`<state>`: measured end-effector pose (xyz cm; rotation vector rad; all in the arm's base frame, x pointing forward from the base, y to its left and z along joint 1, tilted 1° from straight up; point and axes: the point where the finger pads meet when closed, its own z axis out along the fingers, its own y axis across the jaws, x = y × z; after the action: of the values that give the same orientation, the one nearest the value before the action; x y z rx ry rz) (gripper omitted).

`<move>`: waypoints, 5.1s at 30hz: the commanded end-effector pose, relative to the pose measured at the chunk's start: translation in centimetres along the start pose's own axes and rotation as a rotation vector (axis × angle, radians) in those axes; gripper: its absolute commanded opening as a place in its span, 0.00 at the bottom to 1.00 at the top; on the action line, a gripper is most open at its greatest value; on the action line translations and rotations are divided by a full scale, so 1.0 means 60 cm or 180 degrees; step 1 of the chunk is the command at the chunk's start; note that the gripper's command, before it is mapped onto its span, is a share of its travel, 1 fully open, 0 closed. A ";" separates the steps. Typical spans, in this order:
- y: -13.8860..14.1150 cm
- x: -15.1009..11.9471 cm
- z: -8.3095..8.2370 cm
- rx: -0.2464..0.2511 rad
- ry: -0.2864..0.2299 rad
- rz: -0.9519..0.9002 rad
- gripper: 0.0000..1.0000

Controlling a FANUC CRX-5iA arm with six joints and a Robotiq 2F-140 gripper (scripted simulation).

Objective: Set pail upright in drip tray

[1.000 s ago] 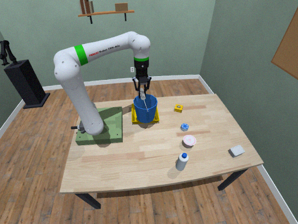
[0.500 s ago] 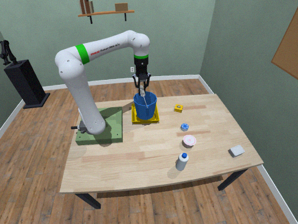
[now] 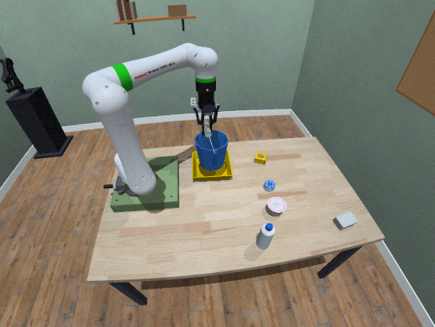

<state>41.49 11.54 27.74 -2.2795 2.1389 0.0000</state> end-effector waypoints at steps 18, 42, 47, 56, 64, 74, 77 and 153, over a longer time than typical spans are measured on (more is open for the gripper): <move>-0.006 -0.050 -0.002 0.0007 0.0001 0.0001 0.10; -0.008 -0.065 -0.002 0.0007 0.0001 0.0001 0.10; -0.008 -0.065 -0.002 0.0007 0.0001 0.0001 0.10; -0.008 -0.065 -0.002 0.0007 0.0001 0.0001 0.10; -0.008 -0.065 -0.002 0.0007 0.0001 0.0001 0.10; -0.008 -0.065 -0.002 0.0007 0.0001 0.0001 0.10; -0.008 -0.065 -0.002 0.0007 0.0001 0.0001 0.10; -0.008 -0.065 0.043 0.0007 0.0001 0.0001 0.10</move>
<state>41.69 15.49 25.52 -2.2796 2.1395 -0.0005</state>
